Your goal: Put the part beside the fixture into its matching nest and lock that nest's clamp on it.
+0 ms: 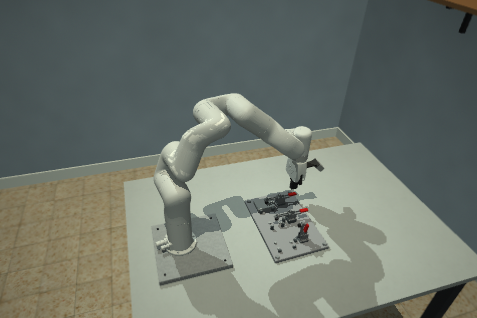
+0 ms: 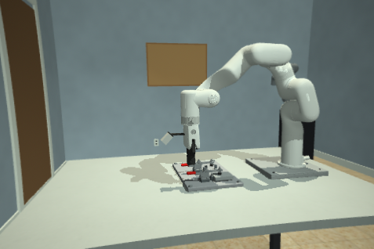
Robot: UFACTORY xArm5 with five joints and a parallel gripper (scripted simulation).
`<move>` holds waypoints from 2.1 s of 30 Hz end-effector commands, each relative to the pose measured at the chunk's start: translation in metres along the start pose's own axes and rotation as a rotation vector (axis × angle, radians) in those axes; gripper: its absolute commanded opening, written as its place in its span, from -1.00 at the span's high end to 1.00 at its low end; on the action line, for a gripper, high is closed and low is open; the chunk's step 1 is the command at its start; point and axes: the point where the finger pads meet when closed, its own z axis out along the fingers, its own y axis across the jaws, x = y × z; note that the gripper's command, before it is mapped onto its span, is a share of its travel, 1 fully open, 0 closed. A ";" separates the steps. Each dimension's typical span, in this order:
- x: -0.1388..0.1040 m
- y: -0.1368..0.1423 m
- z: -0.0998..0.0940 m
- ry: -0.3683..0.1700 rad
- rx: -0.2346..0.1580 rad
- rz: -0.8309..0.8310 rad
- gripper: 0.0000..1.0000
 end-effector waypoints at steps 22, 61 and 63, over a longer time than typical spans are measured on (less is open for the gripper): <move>0.006 0.000 -0.002 0.004 0.001 0.000 1.00; 0.006 0.000 0.013 0.004 0.001 0.000 1.00; 0.006 0.000 0.014 0.004 0.001 0.000 1.00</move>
